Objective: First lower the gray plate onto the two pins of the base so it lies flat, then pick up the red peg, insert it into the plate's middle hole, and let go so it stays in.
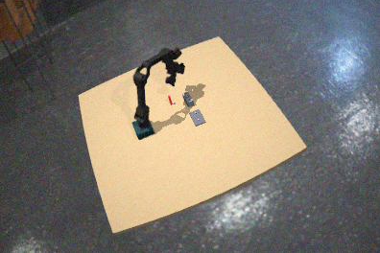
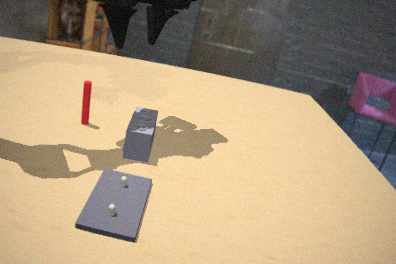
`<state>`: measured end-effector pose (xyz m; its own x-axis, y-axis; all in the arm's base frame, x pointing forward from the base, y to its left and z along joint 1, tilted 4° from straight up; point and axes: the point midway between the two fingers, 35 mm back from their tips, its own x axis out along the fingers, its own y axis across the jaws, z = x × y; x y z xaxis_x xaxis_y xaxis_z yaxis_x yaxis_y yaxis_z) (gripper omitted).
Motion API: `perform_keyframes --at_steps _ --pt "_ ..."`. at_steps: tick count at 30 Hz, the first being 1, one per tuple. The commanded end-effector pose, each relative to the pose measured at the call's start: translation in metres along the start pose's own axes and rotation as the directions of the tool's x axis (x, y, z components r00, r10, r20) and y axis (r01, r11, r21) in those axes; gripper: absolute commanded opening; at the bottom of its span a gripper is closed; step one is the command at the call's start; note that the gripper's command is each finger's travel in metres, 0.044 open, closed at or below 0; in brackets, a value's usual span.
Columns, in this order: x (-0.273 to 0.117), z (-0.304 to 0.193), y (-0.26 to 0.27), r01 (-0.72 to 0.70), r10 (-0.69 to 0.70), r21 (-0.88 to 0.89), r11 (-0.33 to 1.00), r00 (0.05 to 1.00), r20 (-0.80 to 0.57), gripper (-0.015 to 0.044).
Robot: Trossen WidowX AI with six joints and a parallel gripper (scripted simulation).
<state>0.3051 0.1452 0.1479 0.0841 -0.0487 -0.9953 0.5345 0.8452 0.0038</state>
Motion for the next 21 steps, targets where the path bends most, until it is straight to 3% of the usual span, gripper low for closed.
perform_keyframes --at_steps 1,5,21 --pt "0.003 0.058 -0.039 0.000 0.006 0.736 0.677 1.000 -0.005 0.0440" --pt "0.004 0.074 -0.052 0.003 0.006 0.875 0.485 1.000 -0.006 0.0440" --pt "0.004 0.074 -0.052 0.003 0.006 0.878 0.478 1.000 -0.006 0.0440"
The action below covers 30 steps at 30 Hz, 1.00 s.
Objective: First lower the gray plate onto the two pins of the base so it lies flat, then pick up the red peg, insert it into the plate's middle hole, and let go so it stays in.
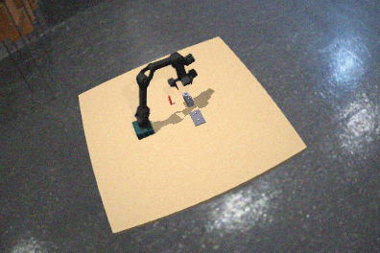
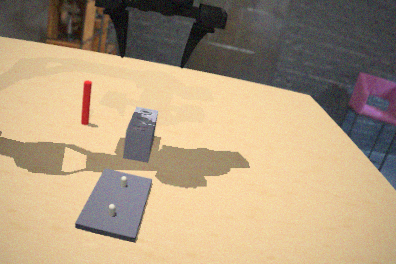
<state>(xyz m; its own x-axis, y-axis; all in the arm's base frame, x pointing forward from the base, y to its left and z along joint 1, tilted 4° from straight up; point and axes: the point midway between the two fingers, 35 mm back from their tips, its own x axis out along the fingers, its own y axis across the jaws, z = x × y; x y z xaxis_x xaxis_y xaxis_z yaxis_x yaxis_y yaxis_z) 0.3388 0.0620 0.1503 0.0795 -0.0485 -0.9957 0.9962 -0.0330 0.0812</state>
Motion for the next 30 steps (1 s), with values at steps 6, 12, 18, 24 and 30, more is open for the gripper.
perform_keyframes --at_steps 6,12,18,24,30 --pt "0.019 -0.002 0.001 -0.002 0.002 0.031 1.000 1.000 -0.008 0.0440" --pt "0.065 -0.002 -0.001 -0.002 0.002 0.031 1.000 1.000 -0.008 0.0440" --pt "0.075 0.000 0.001 -0.002 0.002 0.031 1.000 1.000 -0.008 0.0440" --pt "0.080 0.000 0.001 -0.002 0.002 0.031 1.000 1.000 -0.008 0.0440" --pt "0.089 0.000 0.002 -0.002 0.002 0.031 1.000 1.000 -0.008 0.0440"
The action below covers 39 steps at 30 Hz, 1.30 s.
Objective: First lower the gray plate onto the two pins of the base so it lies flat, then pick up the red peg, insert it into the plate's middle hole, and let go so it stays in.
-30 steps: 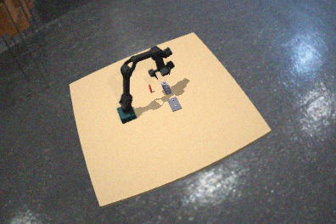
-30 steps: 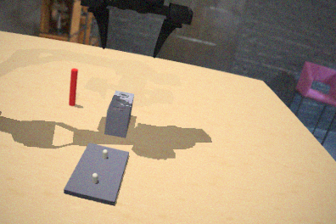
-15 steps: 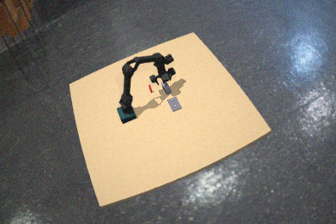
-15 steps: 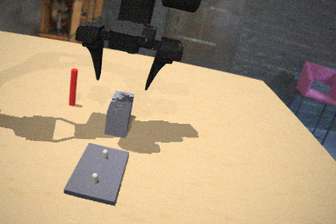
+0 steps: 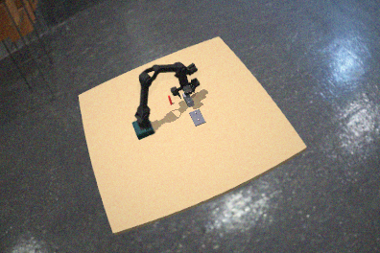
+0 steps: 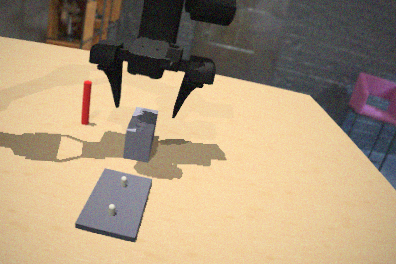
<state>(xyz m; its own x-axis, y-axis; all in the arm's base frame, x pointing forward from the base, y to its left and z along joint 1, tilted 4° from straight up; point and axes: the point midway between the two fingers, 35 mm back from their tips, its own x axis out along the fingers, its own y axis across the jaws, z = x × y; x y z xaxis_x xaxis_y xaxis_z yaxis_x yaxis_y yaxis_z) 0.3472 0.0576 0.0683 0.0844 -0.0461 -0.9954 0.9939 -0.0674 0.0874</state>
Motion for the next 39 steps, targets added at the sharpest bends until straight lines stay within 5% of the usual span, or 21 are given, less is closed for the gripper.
perform_keyframes --at_steps 1,32,39 --pt "0.008 -0.001 0.000 0.003 -0.003 -0.004 1.000 1.000 -0.005 0.0440" --pt "0.056 0.000 -0.001 0.003 -0.003 -0.004 1.000 1.000 -0.005 0.0440" --pt "0.056 0.000 -0.001 0.003 -0.003 -0.004 1.000 1.000 -0.005 0.0256"
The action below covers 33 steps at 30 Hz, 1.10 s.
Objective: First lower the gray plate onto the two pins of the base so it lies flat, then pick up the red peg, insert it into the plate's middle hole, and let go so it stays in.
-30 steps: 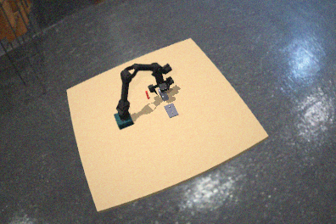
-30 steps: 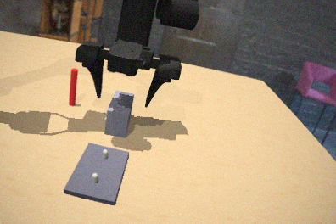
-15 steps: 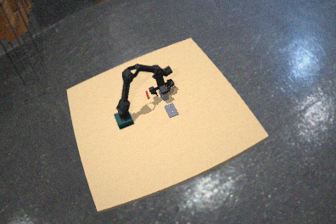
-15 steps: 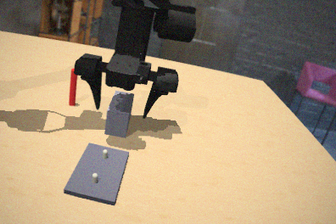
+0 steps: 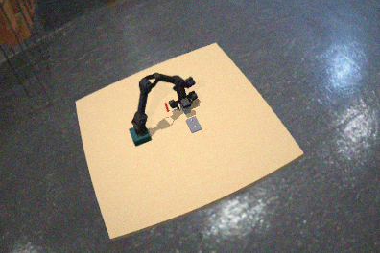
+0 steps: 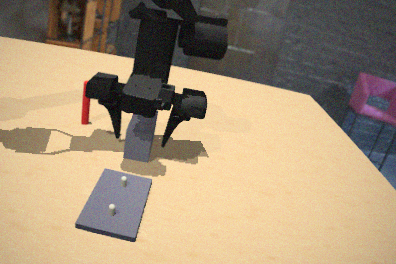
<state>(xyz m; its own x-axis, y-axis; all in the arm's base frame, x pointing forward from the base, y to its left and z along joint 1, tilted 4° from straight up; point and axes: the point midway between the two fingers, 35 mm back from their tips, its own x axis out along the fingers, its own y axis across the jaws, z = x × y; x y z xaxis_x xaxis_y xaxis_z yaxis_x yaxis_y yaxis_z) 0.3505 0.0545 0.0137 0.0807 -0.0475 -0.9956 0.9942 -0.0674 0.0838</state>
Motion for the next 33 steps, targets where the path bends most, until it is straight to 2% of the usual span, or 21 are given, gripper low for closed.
perform_keyframes --at_steps 1,4,11,15,33 --pt "0.001 -0.001 0.000 0.000 0.000 -0.004 1.000 1.000 -0.006 0.0230" --pt "0.001 -0.001 0.000 0.000 0.000 -0.004 1.000 1.000 -0.006 0.0151" --pt "0.001 -0.001 0.000 0.000 0.000 -0.004 1.000 1.000 -0.006 0.0105" --pt "-0.003 -0.001 0.001 -0.001 0.001 -0.004 1.000 1.000 -0.006 0.0000" --pt "-0.059 -0.005 0.011 -0.001 0.001 -0.004 1.000 1.000 -0.007 0.0000"
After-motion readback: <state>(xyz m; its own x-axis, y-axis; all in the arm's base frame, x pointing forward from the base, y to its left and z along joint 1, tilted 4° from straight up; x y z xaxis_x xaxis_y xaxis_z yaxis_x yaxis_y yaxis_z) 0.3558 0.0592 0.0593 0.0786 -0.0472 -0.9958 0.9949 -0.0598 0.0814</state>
